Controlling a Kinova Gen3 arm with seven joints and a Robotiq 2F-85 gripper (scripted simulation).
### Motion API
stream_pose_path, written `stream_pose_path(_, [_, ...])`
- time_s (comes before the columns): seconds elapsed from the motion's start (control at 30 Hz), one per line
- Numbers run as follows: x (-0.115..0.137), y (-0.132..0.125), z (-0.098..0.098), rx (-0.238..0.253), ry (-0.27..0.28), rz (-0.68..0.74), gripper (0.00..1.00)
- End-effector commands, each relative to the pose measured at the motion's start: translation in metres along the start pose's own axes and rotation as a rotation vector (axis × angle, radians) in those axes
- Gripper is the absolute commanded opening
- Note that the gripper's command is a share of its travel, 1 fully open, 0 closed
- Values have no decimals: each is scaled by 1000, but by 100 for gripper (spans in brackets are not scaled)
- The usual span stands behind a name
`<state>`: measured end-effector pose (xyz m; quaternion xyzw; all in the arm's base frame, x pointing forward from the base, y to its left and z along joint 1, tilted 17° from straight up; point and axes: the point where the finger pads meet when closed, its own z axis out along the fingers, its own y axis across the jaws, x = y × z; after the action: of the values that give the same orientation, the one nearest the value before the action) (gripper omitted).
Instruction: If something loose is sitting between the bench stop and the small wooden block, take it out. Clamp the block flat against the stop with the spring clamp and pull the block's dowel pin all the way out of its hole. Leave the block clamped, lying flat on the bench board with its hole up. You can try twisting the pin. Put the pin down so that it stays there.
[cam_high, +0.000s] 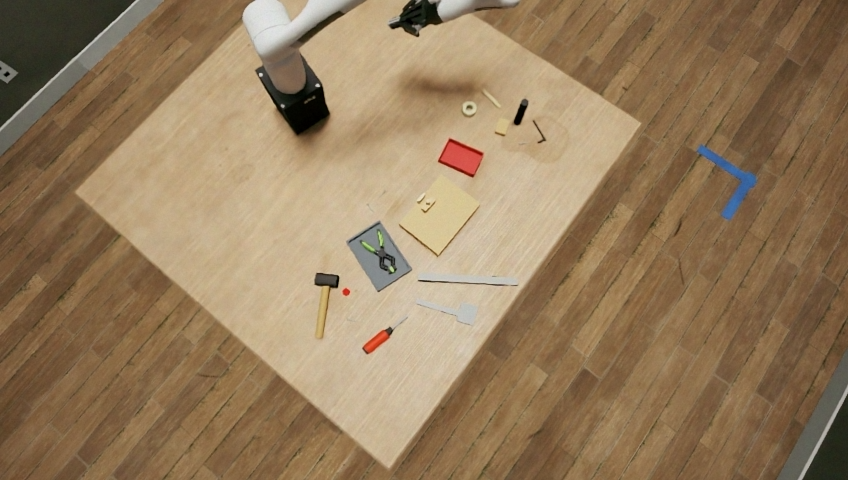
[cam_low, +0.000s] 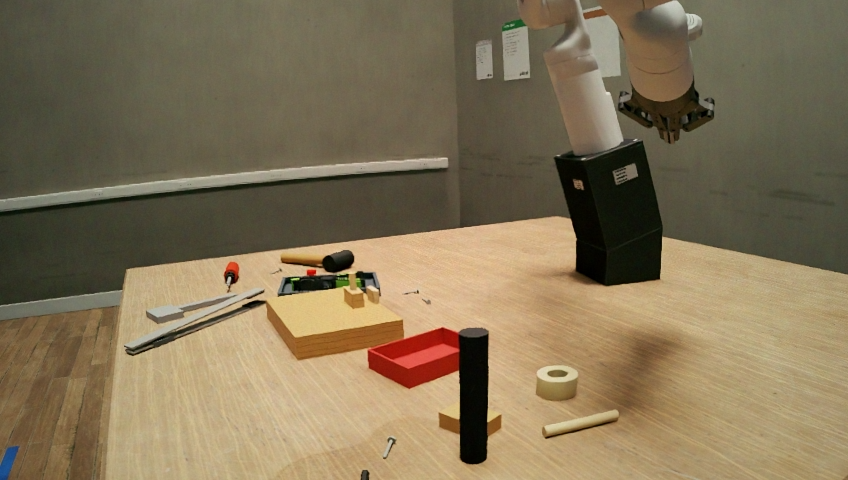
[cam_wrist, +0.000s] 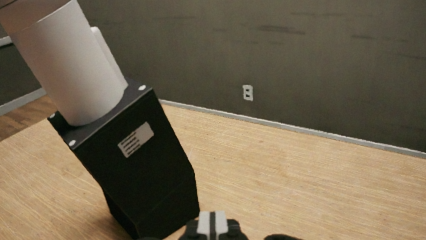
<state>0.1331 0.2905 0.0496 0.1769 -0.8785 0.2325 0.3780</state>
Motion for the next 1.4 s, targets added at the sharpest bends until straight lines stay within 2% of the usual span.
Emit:
stream_pose_path(0.0, [-9,-9,-3,-22,-24,1,10])
stream_pose_path(0.37, [-40,-27,-9,-106,-108,15,10])
stream_pose_path(0.47, [-43,-30,-10,-115,-117,22,10])
stream_pose_path(0.93, [-96,-75,-22,-240,-276,77,10])
stream_pose_path(1.0, [-96,-75,-22,-240,-276,77,10])
stream_pose_path(1.37, [-137,-127,-33,-328,-426,144,10])
